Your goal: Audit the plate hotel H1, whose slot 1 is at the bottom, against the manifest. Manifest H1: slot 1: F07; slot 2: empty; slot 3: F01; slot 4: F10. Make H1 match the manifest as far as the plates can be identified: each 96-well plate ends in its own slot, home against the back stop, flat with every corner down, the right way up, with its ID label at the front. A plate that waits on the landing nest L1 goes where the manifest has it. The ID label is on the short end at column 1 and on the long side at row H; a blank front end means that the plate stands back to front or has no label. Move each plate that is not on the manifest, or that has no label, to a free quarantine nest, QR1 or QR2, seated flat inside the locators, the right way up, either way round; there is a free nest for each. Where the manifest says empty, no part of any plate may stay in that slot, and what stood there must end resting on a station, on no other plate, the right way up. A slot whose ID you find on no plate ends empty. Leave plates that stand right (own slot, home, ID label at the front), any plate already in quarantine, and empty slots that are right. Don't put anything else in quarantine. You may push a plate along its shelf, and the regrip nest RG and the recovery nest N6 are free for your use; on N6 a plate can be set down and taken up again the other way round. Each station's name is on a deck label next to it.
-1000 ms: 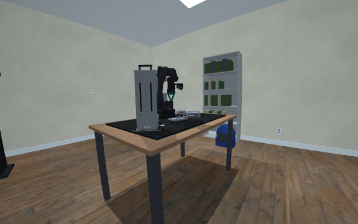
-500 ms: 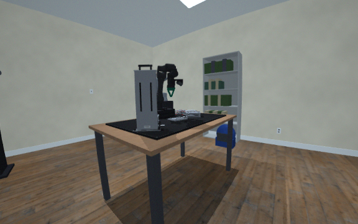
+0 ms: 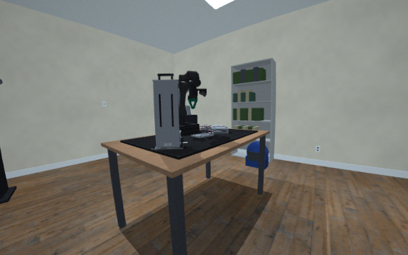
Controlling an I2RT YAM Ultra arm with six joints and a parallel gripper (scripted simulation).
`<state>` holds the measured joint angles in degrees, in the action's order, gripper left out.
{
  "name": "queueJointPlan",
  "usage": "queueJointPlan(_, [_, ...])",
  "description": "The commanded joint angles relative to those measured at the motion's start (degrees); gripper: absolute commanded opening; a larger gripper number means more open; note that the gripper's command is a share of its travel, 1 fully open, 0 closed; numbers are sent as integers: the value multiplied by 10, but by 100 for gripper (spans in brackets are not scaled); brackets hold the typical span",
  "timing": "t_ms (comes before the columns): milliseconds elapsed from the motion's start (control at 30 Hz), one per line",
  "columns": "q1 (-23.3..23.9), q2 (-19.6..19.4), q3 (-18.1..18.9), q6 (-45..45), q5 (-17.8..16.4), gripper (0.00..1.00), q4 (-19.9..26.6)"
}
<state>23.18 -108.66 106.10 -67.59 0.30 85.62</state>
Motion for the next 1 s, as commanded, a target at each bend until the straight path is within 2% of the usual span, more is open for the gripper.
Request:
queueJointPlan(0, [16,16,-3,34,-2,100,0])
queueJointPlan(300, [64,34,-27,106,-4,100,-6])
queueJointPlan(967, [154,50,-49,230,-8,100,-12])
